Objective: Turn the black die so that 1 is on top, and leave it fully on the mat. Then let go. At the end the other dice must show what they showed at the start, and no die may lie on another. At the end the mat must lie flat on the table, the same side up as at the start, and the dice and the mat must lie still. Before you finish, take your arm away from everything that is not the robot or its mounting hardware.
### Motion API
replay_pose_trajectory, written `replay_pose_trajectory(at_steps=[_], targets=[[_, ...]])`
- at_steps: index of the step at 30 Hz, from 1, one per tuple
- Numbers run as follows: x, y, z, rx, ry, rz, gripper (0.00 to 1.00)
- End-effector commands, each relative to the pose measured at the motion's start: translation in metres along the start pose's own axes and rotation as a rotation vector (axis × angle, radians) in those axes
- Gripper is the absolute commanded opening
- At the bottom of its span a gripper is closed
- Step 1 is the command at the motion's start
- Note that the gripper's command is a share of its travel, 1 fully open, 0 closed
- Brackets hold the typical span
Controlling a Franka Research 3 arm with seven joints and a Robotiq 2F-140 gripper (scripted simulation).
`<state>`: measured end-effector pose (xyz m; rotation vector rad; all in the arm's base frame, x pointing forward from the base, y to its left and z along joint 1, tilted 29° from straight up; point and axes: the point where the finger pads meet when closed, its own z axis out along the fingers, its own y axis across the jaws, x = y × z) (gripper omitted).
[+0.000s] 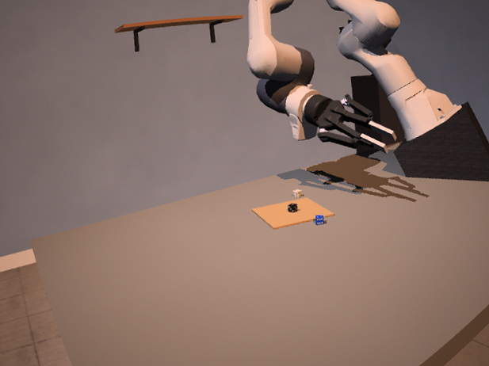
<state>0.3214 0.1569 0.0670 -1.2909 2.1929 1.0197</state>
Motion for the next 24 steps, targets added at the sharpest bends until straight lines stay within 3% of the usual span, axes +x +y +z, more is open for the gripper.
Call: replay_pose_trajectory(at_steps=[1,13,15,16,24], targets=[[0.007,0.003,-0.001,-0.017,0.076,0.155,0.19],[0.024,0.008,-0.008,-0.029,0.262,0.228,0.19],[0.024,0.008,-0.008,-0.029,0.262,0.228,0.19],[0.028,0.007,-0.011,-0.023,0.308,0.245,0.19],[0.036,0.003,-0.019,0.008,0.416,0.282,0.19]])
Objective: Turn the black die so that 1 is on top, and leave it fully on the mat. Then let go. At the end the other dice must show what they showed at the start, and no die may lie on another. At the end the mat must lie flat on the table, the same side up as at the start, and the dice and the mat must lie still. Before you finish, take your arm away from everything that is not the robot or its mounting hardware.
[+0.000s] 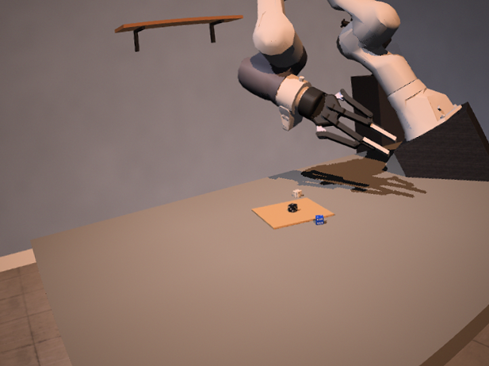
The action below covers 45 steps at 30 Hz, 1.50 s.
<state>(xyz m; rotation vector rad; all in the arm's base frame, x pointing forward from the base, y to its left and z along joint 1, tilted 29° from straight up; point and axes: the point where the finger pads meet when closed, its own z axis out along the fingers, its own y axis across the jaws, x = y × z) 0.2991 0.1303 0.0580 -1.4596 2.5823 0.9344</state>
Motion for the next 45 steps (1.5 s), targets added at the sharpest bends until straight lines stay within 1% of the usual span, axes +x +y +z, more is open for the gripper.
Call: replay_pose_trajectory(at_steps=[1,5,8,9,10,12,18,23,26,27,34,35,36,39,42,43,44,45], targets=[[0.007,-0.006,-0.005,0.031,0.063,0.159,0.19],[0.011,-0.010,-0.009,0.059,0.118,0.184,0.19],[0.012,-0.011,-0.010,0.062,0.123,0.186,0.19],[0.015,-0.015,-0.014,0.091,0.167,0.207,0.19],[0.016,-0.016,-0.016,0.102,0.181,0.213,0.19],[0.017,-0.018,-0.018,0.115,0.198,0.221,0.19],[0.020,-0.027,-0.027,0.178,0.263,0.254,0.19],[0.021,-0.037,-0.037,0.247,0.317,0.284,0.19],[0.021,-0.037,-0.037,0.249,0.318,0.285,0.19],[0.021,-0.043,-0.045,0.298,0.348,0.303,0.19],[0.017,-0.056,-0.060,0.400,0.393,0.335,0.19],[0.017,-0.057,-0.061,0.404,0.394,0.336,0.19],[0.016,-0.060,-0.065,0.431,0.403,0.343,0.19],[0.013,-0.066,-0.072,0.480,0.416,0.355,0.19],[0.012,-0.066,-0.072,0.484,0.417,0.356,0.19],[0.008,-0.073,-0.081,0.542,0.427,0.369,0.19],[0.006,-0.074,-0.084,0.559,0.429,0.373,0.19],[0.006,-0.075,-0.084,0.562,0.429,0.373,0.19]])
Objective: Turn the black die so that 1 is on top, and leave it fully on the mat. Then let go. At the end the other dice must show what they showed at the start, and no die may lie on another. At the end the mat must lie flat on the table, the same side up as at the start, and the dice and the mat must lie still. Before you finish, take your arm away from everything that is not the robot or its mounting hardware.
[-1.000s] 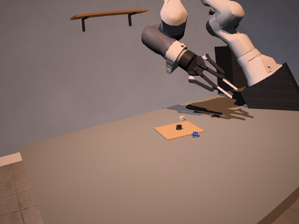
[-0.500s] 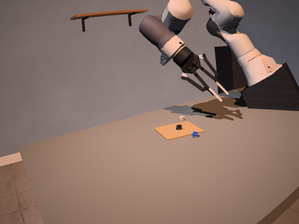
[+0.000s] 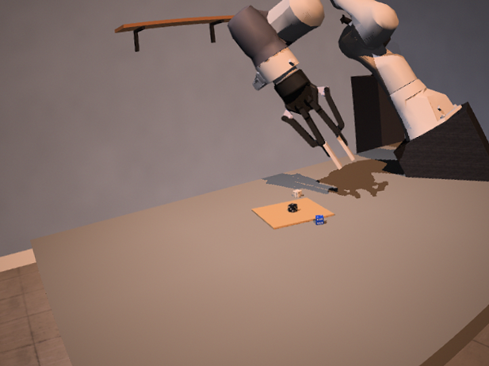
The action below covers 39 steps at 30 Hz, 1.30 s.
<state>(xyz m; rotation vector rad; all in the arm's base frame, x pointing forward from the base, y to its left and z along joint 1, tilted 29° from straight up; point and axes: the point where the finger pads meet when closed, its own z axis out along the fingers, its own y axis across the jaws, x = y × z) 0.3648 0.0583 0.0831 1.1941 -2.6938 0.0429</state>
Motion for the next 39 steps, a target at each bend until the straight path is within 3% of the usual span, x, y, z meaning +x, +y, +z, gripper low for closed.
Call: replay_pose_trajectory(at_steps=[1,11,14,15,26,29,36,37,39], targets=[[-0.005,-0.016,-0.011,0.080,0.002,0.154,0.19],[-0.019,-0.041,-0.035,0.239,-0.010,0.221,0.19],[-0.020,-0.042,-0.037,0.247,-0.012,0.224,0.19],[-0.026,-0.049,-0.046,0.300,-0.025,0.246,0.19],[-0.049,-0.071,-0.081,0.467,-0.094,0.314,0.19],[-0.055,-0.075,-0.090,0.503,-0.115,0.328,0.19],[-0.058,-0.077,-0.095,0.522,-0.127,0.336,0.19],[-0.058,-0.077,-0.095,0.522,-0.127,0.336,1.00],[-0.058,-0.077,-0.095,0.522,-0.127,0.336,1.00]])
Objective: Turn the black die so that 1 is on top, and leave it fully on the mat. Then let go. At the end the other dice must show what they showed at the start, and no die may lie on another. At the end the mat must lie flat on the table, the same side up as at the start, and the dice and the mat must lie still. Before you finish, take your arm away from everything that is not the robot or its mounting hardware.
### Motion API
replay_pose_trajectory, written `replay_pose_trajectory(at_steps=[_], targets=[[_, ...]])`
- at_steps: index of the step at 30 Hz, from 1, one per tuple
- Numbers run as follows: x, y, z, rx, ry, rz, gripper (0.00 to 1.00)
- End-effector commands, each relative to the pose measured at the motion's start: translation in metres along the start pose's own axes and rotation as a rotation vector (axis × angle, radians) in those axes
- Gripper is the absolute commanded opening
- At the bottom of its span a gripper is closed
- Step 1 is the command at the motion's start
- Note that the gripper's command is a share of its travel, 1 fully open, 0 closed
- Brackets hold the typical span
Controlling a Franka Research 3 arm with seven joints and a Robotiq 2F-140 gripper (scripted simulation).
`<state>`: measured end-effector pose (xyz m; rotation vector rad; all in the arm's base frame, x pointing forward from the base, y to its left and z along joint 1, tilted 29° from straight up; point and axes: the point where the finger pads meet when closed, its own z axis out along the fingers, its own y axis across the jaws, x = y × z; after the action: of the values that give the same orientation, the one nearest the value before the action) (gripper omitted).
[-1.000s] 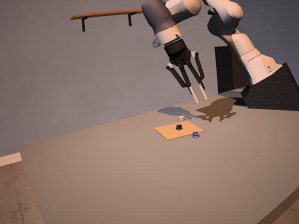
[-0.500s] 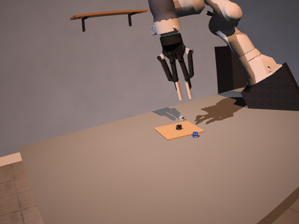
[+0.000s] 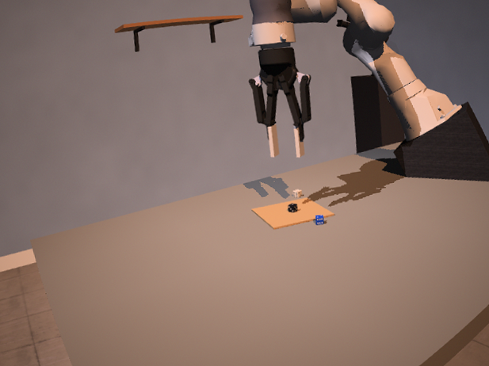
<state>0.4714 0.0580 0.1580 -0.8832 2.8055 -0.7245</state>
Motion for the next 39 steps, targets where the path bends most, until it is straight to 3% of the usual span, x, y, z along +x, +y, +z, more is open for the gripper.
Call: replay_pose_trajectory(at_steps=[1,14,39], targets=[[-0.003,-0.003,-0.002,0.007,-0.010,0.072,1.00],[-0.003,-0.003,-0.004,0.007,-0.010,0.072,1.00],[-0.003,-0.003,-0.038,0.007,-0.010,0.072,1.00]])
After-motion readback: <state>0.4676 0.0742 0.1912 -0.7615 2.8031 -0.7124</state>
